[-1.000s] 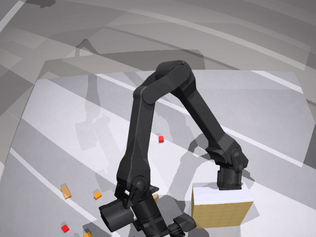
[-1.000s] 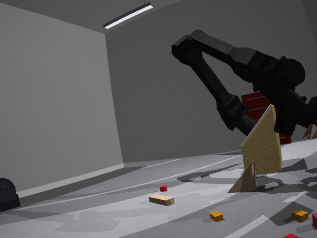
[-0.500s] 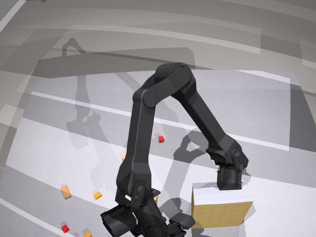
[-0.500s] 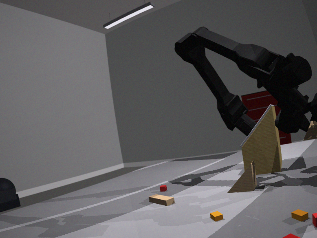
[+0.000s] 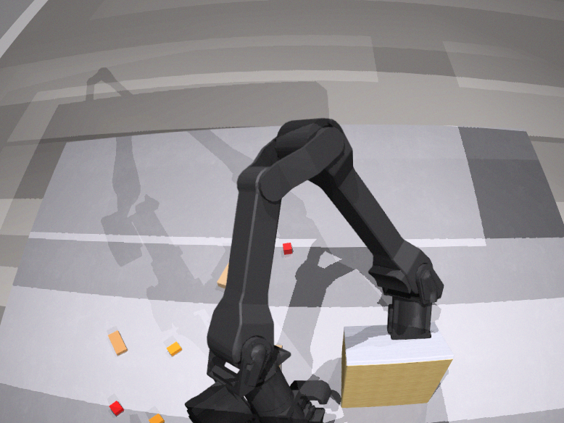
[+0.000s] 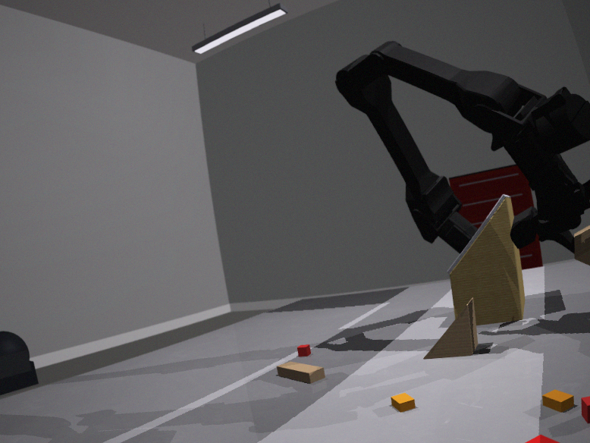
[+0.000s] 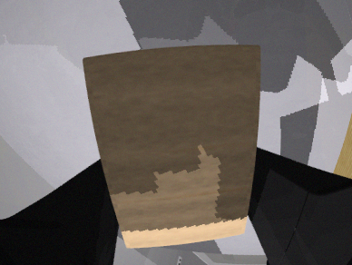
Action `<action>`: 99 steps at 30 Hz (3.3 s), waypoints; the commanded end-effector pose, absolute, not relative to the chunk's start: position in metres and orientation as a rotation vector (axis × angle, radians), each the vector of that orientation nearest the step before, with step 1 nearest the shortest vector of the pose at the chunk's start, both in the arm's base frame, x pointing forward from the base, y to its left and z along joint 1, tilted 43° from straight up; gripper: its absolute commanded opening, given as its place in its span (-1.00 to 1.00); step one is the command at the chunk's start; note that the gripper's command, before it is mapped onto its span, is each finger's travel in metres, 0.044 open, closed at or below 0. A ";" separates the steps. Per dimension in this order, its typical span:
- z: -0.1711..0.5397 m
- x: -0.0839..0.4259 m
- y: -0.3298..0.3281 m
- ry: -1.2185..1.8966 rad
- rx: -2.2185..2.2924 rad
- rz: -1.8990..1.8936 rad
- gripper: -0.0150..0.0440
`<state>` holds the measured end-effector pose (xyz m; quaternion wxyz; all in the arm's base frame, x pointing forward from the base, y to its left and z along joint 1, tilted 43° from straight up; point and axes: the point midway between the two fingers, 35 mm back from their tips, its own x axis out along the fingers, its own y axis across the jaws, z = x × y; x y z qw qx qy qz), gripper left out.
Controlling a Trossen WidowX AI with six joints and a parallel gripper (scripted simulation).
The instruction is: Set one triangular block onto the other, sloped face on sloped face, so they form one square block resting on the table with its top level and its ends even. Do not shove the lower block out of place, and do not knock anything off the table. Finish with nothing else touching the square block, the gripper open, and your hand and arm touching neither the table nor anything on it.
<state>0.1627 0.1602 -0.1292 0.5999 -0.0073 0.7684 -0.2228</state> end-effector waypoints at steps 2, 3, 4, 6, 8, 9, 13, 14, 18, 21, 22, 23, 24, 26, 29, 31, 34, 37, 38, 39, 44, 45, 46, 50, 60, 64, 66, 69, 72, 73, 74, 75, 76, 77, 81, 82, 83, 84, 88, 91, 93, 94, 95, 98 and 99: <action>-0.130 0.163 0.164 1.791 -0.182 -0.383 -0.49; -0.130 0.163 0.164 1.793 -0.213 -0.360 -0.49; -0.130 0.163 0.164 1.795 -0.244 -0.336 -0.49; -0.130 0.163 0.165 1.799 -0.305 -0.289 -0.49; -0.130 0.162 0.165 1.801 -0.367 -0.242 -0.49; -0.130 0.162 0.165 1.802 -0.398 -0.218 -0.49; -0.131 0.162 0.167 1.803 -0.525 -0.125 -0.49; -0.131 0.161 0.167 1.802 -0.557 -0.101 -0.49; -0.131 0.161 0.169 1.797 -0.686 -0.008 -0.49; -0.131 0.160 0.170 1.792 -0.782 0.061 -0.49; -0.132 0.160 0.170 1.790 -0.815 0.084 -0.49; -0.132 0.160 0.170 1.788 -0.847 0.107 -0.49; -0.132 0.160 0.171 1.786 -0.879 0.130 -0.49; -0.131 0.160 0.171 1.781 -0.943 0.176 -0.49; -0.131 0.159 0.173 1.773 -1.039 0.245 -0.49; -0.131 0.159 0.173 1.767 -1.103 0.291 -0.49; -0.131 0.159 0.174 1.757 -1.198 0.359 -0.49; -0.131 0.159 0.176 1.745 -1.293 0.428 -0.49; -0.130 0.158 0.176 1.741 -1.325 0.451 -0.49; -0.130 0.158 0.176 1.736 -1.357 0.474 -0.49; -0.129 0.158 0.179 1.711 -1.516 0.589 -0.49; -0.129 0.158 0.179 1.705 -1.548 0.612 -0.49; -0.129 0.158 0.180 1.699 -1.580 0.635 -0.49; -0.128 0.158 0.181 1.674 -1.707 0.727 -0.49; -0.126 0.159 0.182 1.660 -1.754 0.763 -0.49; -0.115 0.167 0.180 1.646 -1.757 0.776 -0.49; -0.108 0.172 0.178 1.638 -1.758 0.784 -0.49; -0.097 0.180 0.174 1.632 -1.758 0.790 -0.49; -0.085 0.188 0.169 1.630 -1.756 0.793 -0.49; -0.081 0.190 0.168 1.630 -1.756 0.793 -0.49; -0.077 0.193 0.166 1.629 -1.755 0.794 -0.49; -0.073 0.195 0.164 1.629 -1.755 0.795 -0.49; -0.069 0.198 0.162 1.628 -1.755 0.795 -0.49; -0.065 0.200 0.160 1.628 -1.754 0.796 -0.49; -0.049 0.209 0.151 1.626 -1.753 0.797 -0.49; -0.045 0.211 0.149 1.626 -1.753 0.797 -0.49; -0.042 0.213 0.147 1.626 -1.753 0.797 -0.49; -0.038 0.215 0.144 1.626 -1.753 0.797 -0.49; -0.022 0.222 0.134 1.626 -1.753 0.796 -0.49; -0.011 0.227 0.125 1.626 -1.753 0.795 -0.49; -0.003 0.230 0.119 1.627 -1.753 0.794 -0.49; 0.001 0.231 0.116 1.627 -1.753 0.793 -0.49; 0.005 0.232 0.113 1.628 -1.753 0.792 -0.49; 0.016 0.236 0.104 1.629 -1.754 0.790 -0.49; 0.019 0.236 0.101 1.630 -1.754 0.789 -0.49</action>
